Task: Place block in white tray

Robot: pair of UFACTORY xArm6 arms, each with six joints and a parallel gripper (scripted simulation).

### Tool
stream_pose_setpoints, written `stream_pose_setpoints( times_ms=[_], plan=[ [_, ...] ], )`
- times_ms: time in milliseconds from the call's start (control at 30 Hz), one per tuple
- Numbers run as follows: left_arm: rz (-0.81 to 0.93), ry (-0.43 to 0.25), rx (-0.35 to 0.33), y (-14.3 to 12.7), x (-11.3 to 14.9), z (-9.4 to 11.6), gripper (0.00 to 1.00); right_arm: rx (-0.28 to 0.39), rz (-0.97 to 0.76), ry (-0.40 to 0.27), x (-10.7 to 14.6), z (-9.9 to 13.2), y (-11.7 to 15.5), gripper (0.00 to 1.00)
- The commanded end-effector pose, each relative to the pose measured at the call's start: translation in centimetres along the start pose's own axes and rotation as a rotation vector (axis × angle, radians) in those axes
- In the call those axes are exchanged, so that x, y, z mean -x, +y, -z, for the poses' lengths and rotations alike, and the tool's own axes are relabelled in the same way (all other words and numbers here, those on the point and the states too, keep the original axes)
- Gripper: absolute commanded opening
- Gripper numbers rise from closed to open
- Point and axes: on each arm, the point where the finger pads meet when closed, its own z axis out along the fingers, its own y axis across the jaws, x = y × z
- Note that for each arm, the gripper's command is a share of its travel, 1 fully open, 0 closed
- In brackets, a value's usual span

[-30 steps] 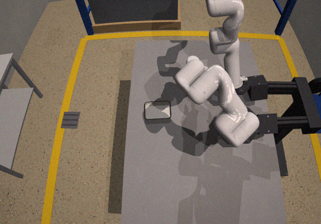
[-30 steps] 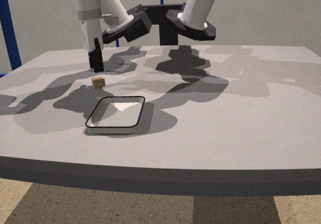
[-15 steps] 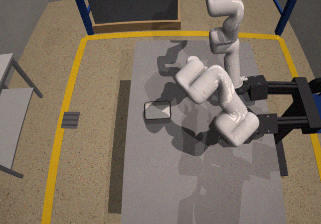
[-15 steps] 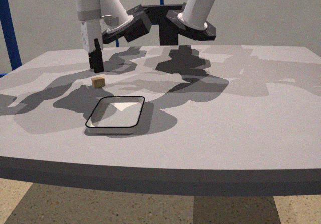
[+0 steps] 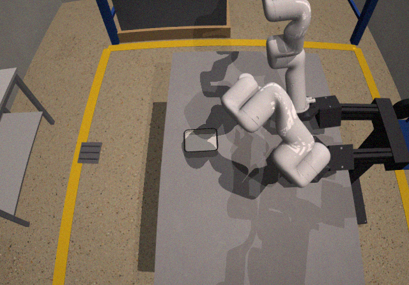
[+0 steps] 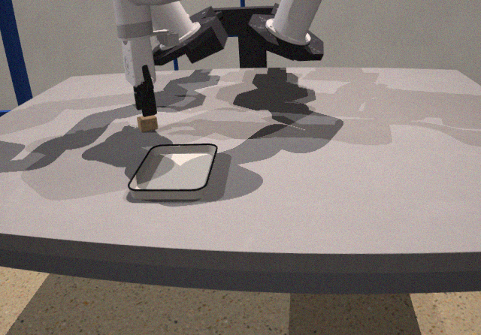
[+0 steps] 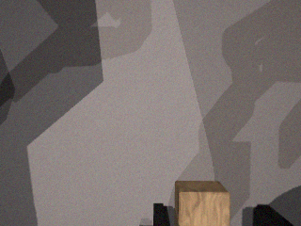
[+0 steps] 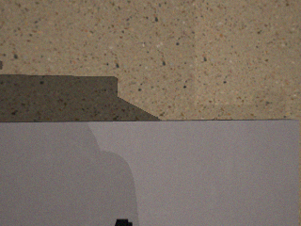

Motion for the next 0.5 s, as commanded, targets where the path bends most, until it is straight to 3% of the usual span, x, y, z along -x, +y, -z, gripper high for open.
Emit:
stream_pose_setpoints(
  times_ms=[0, 467],
  plan=[
    [0.001, -0.005, 0.0, 0.01, 0.2, -0.22, 0.53, 0.0, 0.0, 0.004, -0.08, 0.14, 0.01, 1.0],
    [0.001, -0.005, 0.0, 0.0, 0.21, -0.7, 0.53, 0.0, 0.0, 0.004, -0.08, 0.14, 0.01, 1.0]
  ],
)
